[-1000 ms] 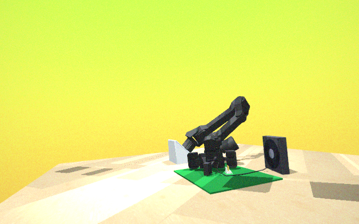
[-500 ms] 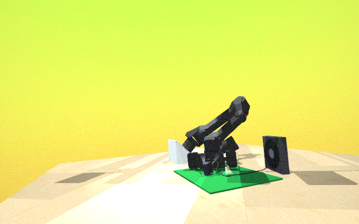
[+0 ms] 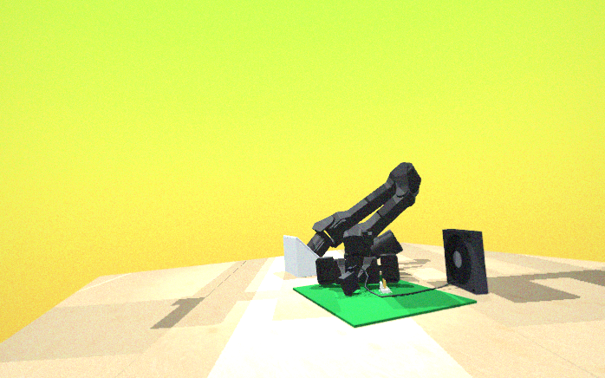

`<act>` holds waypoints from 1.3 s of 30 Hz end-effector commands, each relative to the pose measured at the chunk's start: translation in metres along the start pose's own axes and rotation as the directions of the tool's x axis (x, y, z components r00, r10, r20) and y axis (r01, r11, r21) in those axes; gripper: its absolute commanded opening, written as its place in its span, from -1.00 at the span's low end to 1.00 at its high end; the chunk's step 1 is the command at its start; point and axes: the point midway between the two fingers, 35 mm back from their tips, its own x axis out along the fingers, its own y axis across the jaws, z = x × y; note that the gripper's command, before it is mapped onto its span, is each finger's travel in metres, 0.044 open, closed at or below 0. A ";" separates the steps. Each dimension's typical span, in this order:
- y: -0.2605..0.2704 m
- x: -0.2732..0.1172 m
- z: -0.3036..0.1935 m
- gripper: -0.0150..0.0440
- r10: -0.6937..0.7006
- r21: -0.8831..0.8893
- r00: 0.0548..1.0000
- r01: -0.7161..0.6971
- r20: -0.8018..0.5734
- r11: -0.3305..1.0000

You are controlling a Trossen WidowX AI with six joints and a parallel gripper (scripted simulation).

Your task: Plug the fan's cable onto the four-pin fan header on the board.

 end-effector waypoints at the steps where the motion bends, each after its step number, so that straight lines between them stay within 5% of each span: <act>1: 0.000 0.000 0.000 -0.02 0.000 0.000 1.000 0.000 0.000 1.000; 39: 0.006 -0.088 0.051 -0.02 -0.001 0.001 1.000 0.001 -0.001 1.000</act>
